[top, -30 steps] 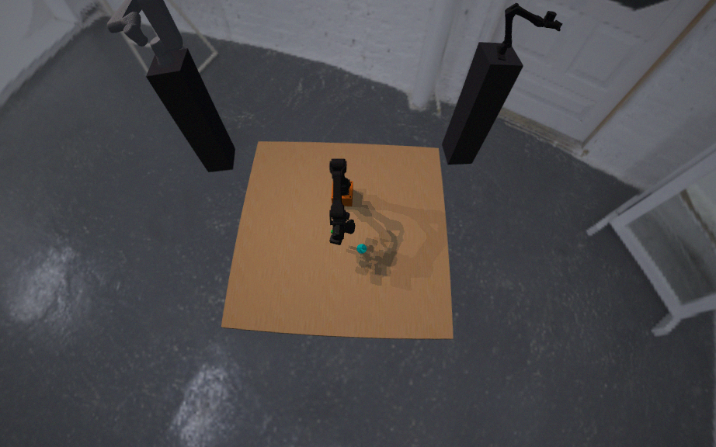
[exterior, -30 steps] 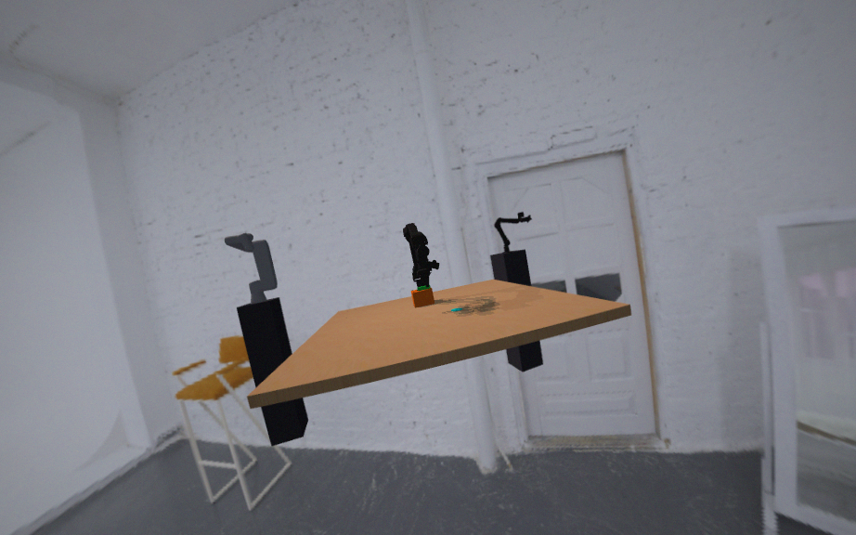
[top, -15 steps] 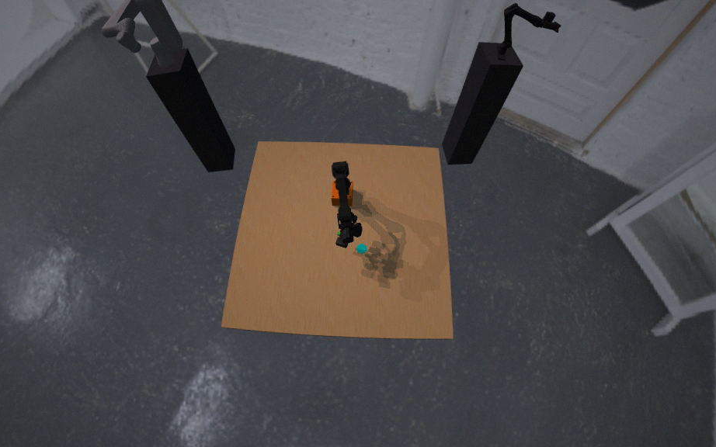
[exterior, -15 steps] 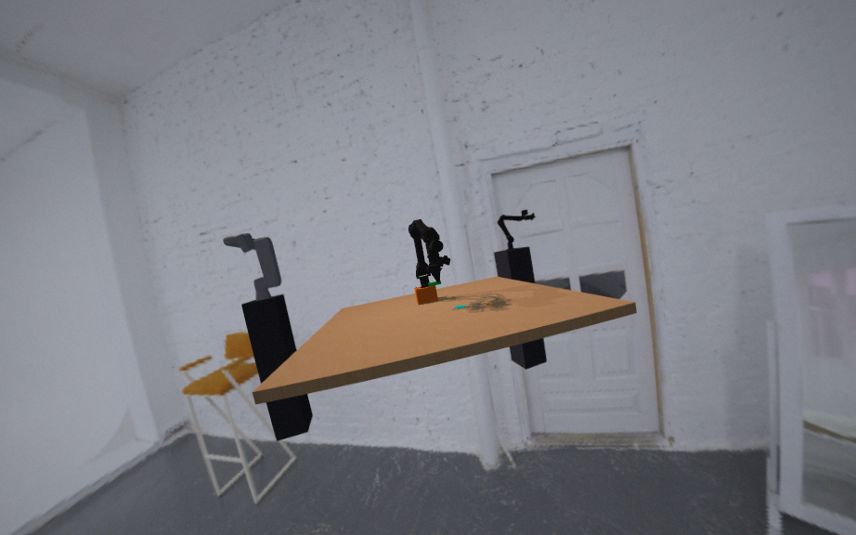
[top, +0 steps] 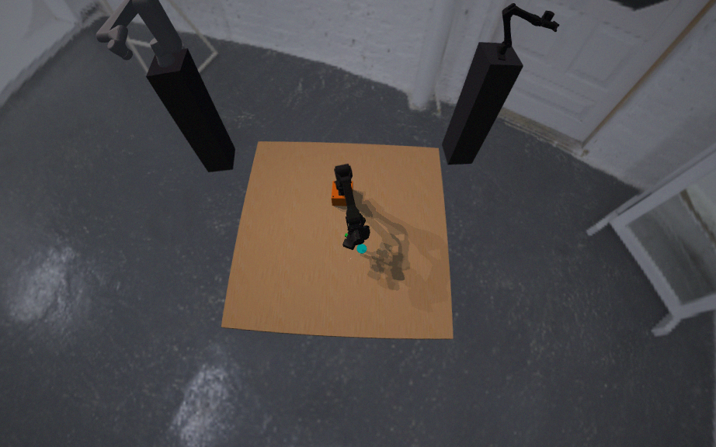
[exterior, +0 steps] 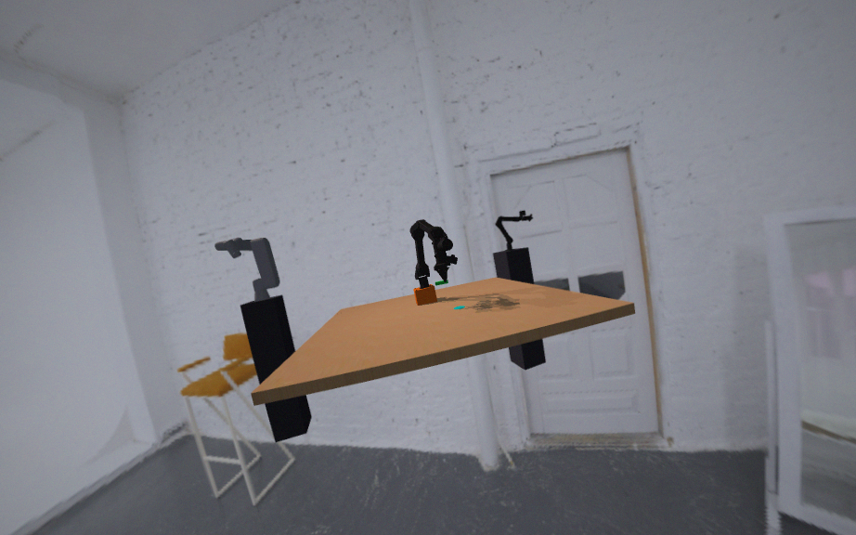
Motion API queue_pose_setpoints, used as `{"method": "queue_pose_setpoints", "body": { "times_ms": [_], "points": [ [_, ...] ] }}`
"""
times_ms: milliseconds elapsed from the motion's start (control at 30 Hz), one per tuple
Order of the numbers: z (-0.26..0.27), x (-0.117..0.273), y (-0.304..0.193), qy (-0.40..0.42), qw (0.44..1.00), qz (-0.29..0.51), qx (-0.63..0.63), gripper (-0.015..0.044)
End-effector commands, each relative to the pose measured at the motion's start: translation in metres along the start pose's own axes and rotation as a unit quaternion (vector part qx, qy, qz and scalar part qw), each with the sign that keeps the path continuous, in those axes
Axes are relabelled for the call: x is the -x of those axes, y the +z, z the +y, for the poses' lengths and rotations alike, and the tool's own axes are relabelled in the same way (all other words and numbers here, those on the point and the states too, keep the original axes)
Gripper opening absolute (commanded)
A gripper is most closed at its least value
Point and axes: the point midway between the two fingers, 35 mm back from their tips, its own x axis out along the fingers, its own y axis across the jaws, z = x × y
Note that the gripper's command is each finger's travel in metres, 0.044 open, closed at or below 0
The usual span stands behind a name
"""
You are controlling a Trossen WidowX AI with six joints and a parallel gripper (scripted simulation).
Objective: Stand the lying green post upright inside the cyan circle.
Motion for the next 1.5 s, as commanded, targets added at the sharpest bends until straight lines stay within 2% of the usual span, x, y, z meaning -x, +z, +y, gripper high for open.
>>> {"method": "queue_pose_setpoints", "body": {
  "times_ms": [0, 567, 1467],
  "points": [
    [0.001, -0.001, 0.010, -0.001, 1.000, 0.003, -0.007, 0.0023],
    [0.009, -0.002, 0.045, -0.002, 1.000, 0.001, -0.030, 0.0023],
    [-0.005, -0.026, 0.058, 0.003, 0.992, -0.098, -0.075, 0.0023]
  ]
}}
